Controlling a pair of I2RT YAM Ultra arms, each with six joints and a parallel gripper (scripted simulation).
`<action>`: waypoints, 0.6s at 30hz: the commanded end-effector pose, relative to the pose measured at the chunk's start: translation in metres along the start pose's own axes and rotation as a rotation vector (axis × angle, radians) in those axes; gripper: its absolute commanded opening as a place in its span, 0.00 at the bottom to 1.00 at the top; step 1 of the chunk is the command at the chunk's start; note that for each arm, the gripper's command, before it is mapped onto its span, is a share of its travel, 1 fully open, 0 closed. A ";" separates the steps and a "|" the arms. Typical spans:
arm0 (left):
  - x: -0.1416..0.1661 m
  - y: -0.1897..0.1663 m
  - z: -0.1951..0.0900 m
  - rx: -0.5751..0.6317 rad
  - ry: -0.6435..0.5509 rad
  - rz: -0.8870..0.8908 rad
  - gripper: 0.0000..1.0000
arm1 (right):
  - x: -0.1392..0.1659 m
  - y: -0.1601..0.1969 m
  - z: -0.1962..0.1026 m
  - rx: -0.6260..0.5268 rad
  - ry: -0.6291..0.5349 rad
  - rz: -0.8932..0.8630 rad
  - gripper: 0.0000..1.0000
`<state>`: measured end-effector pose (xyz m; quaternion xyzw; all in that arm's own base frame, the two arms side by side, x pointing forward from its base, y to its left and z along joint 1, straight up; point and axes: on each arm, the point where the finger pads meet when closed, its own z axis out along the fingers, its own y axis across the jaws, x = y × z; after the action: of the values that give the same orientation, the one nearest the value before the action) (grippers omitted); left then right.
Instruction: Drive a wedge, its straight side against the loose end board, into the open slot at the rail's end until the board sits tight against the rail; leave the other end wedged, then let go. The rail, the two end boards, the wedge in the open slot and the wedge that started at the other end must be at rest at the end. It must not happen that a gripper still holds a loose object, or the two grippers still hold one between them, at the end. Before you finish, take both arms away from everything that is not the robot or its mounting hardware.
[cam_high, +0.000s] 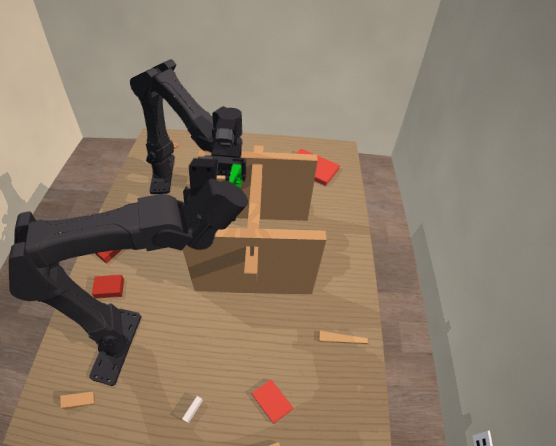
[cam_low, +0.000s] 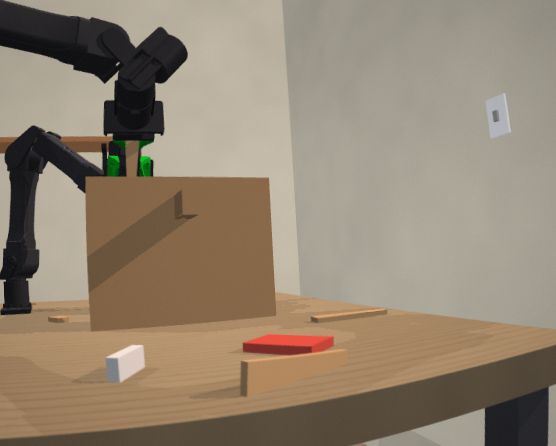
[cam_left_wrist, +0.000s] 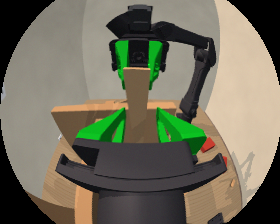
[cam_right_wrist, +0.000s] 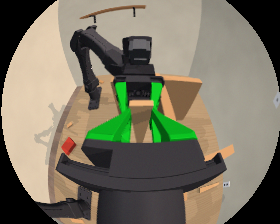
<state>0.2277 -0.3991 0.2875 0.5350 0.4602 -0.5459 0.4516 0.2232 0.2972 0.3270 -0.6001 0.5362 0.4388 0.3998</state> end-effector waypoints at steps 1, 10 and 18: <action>-0.024 -0.006 -0.003 0.005 -0.031 0.051 0.42 | -0.012 0.000 -0.005 0.006 -0.018 -0.029 0.02; -0.009 -0.005 -0.010 -0.004 -0.010 0.025 0.42 | -0.013 0.001 -0.006 0.004 -0.019 -0.016 0.02; -0.011 -0.003 -0.017 -0.001 -0.010 0.030 0.42 | -0.013 0.001 -0.006 0.004 -0.019 -0.016 0.02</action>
<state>0.2312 -0.3904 0.2861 0.5344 0.4622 -0.5435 0.4532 0.2228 0.2970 0.3265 -0.5995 0.5375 0.4395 0.3980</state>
